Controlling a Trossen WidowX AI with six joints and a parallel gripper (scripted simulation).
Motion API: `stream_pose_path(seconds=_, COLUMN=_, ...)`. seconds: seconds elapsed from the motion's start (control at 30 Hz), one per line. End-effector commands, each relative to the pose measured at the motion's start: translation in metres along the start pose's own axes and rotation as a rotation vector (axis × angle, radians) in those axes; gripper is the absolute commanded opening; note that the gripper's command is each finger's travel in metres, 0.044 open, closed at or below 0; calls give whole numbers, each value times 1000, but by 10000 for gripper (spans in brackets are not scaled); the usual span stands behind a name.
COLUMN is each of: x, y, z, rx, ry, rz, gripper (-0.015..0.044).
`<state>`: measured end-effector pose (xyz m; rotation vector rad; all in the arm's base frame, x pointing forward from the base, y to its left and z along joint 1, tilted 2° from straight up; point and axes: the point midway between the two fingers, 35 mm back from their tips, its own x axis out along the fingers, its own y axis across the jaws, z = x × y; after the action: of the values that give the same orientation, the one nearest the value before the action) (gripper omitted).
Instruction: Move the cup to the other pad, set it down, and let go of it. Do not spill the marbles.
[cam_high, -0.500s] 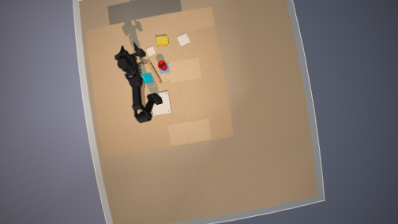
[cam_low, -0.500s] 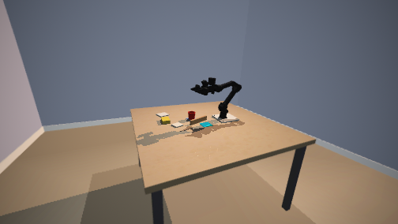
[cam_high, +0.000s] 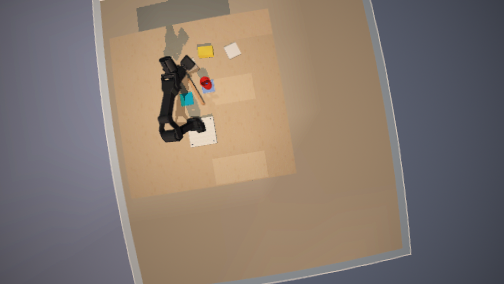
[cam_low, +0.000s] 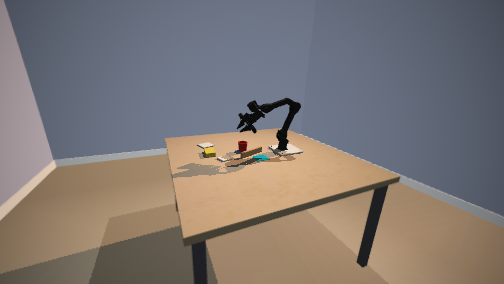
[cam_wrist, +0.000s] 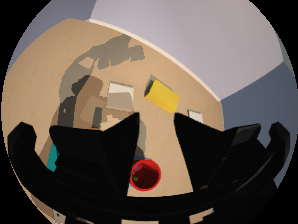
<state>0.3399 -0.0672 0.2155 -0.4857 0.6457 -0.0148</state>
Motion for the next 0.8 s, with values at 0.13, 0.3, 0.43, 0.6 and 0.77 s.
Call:
stream_pose_path(seconds=0.13, x=2, y=3, z=-116, rx=-504, ry=571, rz=659, gripper=148)
stream_pose_path(seconds=0.3, x=-1, y=3, z=-121, rx=-522, ry=586, rz=713, gripper=148)
stream_pose_path(seconds=0.43, x=-1, y=3, z=-121, rx=-522, ry=586, rz=713, gripper=148)
stream_pose_path(seconds=0.6, x=0, y=4, z=-120, rx=-522, ry=586, rz=713, gripper=148)
stream_pose_path(seconds=0.77, x=0, y=4, z=-120, rx=-522, ry=586, rz=713, gripper=148)
